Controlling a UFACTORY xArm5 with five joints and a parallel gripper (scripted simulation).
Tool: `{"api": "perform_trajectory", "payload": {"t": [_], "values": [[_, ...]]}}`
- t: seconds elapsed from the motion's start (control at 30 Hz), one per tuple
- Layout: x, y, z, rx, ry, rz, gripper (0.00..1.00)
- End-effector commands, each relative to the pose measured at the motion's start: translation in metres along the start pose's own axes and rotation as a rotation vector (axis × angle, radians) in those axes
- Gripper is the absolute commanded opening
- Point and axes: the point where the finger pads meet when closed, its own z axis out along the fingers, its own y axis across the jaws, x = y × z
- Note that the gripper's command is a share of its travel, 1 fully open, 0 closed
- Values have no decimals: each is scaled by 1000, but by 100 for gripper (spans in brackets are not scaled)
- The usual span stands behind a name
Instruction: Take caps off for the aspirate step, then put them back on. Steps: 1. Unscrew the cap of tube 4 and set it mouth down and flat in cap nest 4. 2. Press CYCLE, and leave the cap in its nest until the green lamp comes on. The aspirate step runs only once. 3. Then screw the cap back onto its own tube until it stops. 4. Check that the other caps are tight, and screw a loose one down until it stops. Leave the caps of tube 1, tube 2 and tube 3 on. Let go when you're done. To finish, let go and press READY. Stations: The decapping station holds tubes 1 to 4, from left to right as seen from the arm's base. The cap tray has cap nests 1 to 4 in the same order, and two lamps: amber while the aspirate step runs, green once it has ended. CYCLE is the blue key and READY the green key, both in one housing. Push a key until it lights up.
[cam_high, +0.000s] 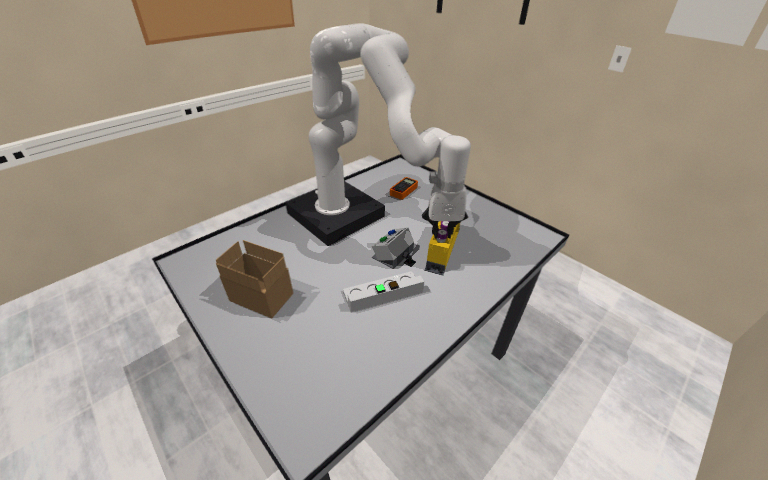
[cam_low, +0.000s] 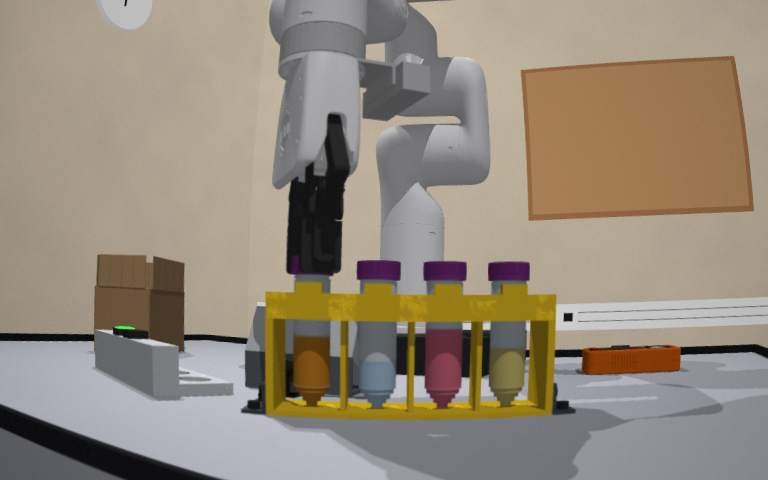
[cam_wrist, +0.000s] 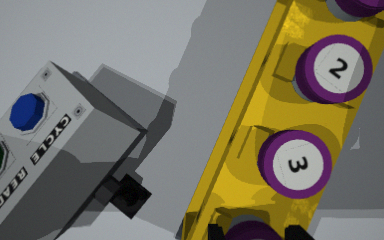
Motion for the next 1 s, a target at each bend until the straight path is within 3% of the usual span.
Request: {"api": "perform_trajectory", "payload": {"t": [0.0,0.8,0.97], "values": [[-1,1,-1,-5,1,33,0],[-1,1,0,-5,3,767,0],[-1,1,0,-5,3,785,0]]}}
